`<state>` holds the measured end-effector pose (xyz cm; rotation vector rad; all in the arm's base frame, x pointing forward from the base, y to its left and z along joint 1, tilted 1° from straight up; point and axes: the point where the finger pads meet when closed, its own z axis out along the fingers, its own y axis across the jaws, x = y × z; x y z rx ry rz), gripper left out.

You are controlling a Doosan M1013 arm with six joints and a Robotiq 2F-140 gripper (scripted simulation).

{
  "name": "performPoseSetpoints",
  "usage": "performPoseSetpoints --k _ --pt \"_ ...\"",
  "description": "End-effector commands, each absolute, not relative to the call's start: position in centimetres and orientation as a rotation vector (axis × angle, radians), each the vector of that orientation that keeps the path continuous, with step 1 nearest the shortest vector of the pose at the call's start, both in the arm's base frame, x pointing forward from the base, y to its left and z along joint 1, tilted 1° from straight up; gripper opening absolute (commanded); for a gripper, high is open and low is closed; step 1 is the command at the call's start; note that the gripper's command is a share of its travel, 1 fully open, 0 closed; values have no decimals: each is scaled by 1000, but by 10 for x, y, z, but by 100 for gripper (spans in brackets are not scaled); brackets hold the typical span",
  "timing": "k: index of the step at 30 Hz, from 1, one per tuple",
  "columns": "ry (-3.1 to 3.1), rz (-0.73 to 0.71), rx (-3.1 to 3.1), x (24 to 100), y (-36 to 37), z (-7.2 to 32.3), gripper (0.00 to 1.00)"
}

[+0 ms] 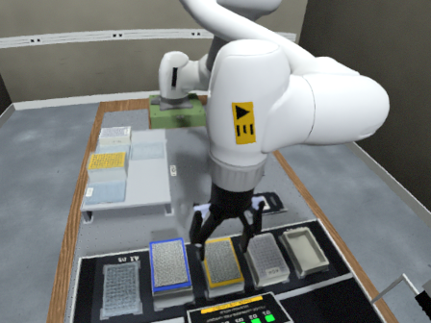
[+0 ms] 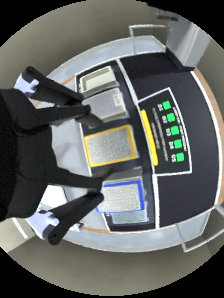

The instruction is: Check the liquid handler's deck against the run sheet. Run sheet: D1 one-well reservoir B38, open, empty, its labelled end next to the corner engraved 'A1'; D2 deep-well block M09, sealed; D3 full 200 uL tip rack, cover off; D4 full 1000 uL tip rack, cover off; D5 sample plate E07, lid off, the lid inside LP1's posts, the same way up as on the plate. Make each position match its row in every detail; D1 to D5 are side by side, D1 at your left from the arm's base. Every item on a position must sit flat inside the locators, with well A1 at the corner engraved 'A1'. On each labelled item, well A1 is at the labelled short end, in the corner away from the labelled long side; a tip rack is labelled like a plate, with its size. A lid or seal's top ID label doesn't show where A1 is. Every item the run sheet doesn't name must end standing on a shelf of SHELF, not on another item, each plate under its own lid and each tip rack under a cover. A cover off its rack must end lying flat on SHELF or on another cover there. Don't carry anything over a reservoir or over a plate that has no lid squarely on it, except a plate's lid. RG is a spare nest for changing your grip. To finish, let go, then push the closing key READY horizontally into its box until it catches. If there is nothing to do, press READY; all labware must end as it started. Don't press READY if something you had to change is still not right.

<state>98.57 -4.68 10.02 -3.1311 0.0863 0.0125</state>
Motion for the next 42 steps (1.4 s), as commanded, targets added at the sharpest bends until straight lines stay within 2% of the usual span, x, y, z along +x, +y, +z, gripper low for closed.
performPoseSetpoints --k 1,42 --pt "89 8 -3128 987 -44 115 66" --pt "90 9 -3128 987 -45 173 66"
